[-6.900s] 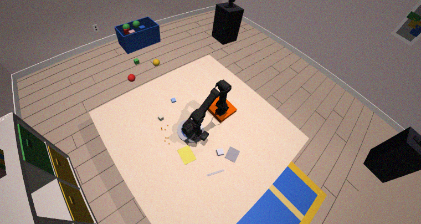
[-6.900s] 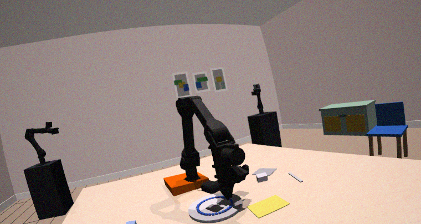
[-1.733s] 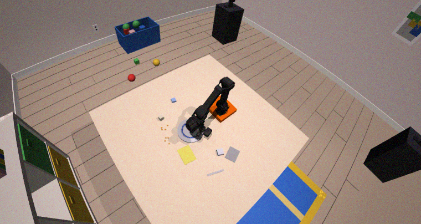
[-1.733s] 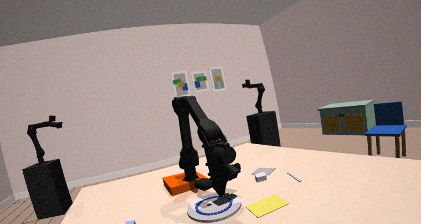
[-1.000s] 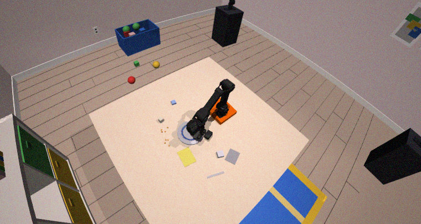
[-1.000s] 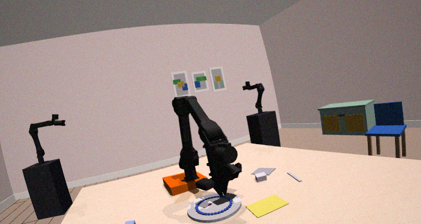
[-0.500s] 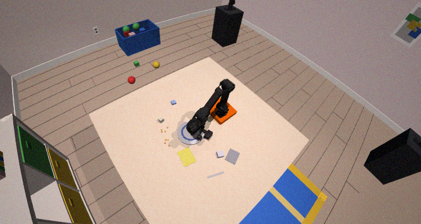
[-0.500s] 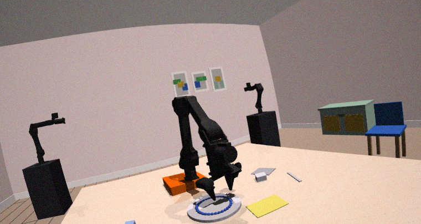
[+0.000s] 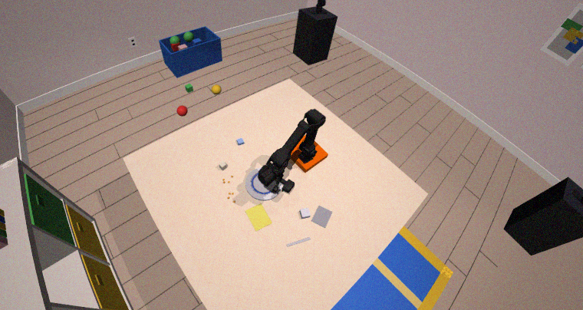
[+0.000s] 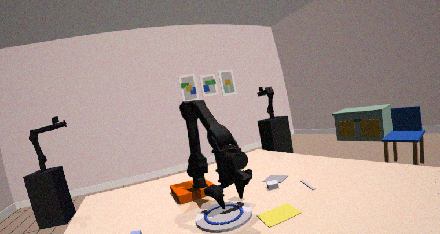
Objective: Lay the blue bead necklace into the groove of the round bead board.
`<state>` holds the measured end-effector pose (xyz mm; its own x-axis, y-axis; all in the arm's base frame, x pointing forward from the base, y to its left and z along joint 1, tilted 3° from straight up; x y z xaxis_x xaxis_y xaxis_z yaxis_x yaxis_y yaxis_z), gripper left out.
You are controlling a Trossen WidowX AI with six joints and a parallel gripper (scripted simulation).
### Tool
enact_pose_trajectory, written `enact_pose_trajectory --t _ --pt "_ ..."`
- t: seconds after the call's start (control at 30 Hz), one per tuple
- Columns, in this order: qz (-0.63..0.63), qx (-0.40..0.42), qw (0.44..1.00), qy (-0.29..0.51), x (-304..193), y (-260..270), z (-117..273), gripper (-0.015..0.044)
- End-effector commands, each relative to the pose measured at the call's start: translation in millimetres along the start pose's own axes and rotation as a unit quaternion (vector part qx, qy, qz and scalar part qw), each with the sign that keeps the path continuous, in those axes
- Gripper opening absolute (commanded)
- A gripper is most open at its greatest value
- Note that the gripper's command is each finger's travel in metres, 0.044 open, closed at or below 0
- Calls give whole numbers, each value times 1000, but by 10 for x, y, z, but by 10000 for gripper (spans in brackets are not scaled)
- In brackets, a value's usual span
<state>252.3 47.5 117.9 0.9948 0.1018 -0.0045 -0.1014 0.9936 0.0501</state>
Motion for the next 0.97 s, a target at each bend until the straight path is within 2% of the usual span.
enact_pose_trajectory --t 0.0,0.43,0.63,0.93 --pt "-2 0 1000 -1 -1 0 8 440" --pt "-2 0 1000 -1 2 1 32 440" --pt "0 0 1000 0 -17 -1 783 440" --pt "0 0 1000 0 -22 -1 810 440"
Point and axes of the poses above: the point midway between the two fingers, 35 mm back from their tips, its own z axis back along the fingers, its own y axis across the jaws, x = y × z, the point moved 10 cm from there along z, back along the fingers, and after that the axes turned 15 degrees about -z, right-handed, at the moved point
